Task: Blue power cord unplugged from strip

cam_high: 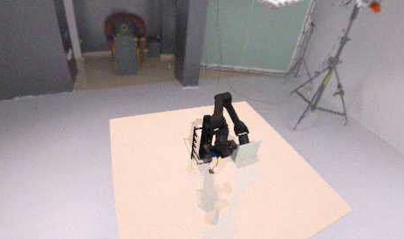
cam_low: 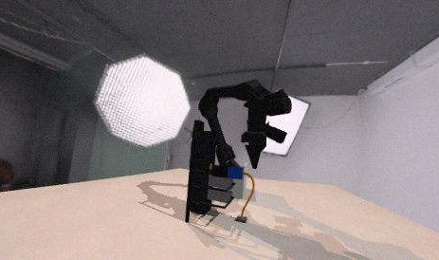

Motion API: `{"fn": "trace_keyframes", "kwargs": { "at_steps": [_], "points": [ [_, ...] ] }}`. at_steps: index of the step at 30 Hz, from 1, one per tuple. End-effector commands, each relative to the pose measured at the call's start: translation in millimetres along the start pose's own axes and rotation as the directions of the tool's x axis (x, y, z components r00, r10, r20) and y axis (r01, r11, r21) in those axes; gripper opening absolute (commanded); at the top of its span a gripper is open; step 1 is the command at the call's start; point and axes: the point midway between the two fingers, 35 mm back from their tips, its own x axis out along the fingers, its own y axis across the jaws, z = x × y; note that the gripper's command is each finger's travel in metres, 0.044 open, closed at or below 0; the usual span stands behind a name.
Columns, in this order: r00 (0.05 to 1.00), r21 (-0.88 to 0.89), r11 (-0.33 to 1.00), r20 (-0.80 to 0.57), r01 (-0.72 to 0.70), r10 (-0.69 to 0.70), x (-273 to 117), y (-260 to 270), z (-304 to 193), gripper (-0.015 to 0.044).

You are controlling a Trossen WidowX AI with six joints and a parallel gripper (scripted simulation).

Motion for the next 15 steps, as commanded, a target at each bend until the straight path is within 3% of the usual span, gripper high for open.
{"fn": "trace_keyframes", "kwargs": {
  "at_steps": [1,15],
  "points": [
    [1.000,0.006,1.000,0.009,0.001,-0.001,-2.2,-0.6,8.1,0.0000],
    [1.000,0.006,1.000,0.007,0.003,-0.003,0.1,-3.2,26.7,0.0000]
  ]
}}
